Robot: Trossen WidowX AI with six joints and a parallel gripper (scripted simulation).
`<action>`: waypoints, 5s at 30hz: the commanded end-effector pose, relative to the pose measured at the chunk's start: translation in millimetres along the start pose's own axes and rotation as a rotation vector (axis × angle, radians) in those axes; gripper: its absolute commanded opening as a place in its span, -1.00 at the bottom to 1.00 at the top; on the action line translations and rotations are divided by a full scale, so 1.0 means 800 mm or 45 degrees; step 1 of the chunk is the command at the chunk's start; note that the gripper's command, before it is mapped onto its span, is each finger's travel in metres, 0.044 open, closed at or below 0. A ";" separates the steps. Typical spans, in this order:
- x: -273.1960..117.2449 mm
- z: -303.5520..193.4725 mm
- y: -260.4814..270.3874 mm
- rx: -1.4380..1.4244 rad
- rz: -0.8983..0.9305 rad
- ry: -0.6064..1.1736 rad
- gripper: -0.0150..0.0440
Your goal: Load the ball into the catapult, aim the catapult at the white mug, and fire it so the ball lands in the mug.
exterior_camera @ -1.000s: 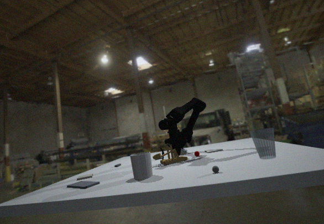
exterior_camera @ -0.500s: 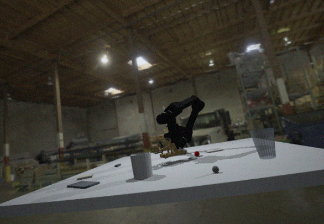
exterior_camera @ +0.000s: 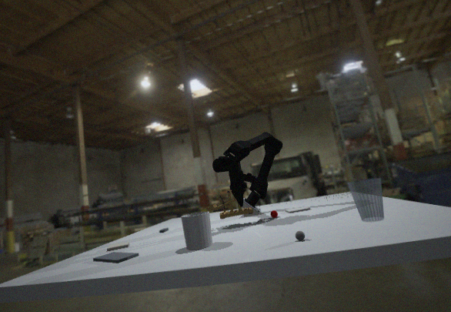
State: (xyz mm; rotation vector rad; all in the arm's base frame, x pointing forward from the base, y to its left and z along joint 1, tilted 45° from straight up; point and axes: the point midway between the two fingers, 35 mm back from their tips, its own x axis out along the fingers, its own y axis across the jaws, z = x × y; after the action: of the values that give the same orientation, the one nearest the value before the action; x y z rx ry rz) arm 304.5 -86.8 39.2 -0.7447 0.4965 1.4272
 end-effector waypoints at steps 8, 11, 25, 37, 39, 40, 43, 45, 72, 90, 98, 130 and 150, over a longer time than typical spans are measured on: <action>-0.004 -0.026 -0.002 0.453 -0.015 0.010 -0.49; -0.004 -0.029 -0.007 0.511 -0.015 0.009 -0.49; 0.013 -0.031 -0.010 0.515 -0.016 0.010 -0.49; 0.038 -0.031 -0.011 0.515 -0.016 0.009 -0.49; 0.042 -0.031 -0.011 0.515 -0.016 0.009 -0.49; 0.044 -0.031 -0.011 0.515 -0.016 0.009 -0.49; 0.050 -0.031 -0.011 0.515 -0.016 0.008 -0.49; 0.054 -0.031 -0.011 0.515 -0.016 0.008 -0.49; -0.045 -0.031 -0.013 0.510 -0.006 0.014 1.00; -0.007 -0.028 -0.010 0.515 -0.015 0.009 1.00; 0.001 -0.029 -0.010 0.515 -0.015 0.010 1.00; 0.054 -0.029 -0.012 0.507 -0.018 0.013 0.82; -0.004 -0.029 -0.010 0.511 -0.015 0.014 -0.49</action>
State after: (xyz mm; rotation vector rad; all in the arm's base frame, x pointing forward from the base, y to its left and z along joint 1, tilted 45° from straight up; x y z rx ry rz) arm 315.7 -79.1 6.9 -0.4062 0.7625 1.2923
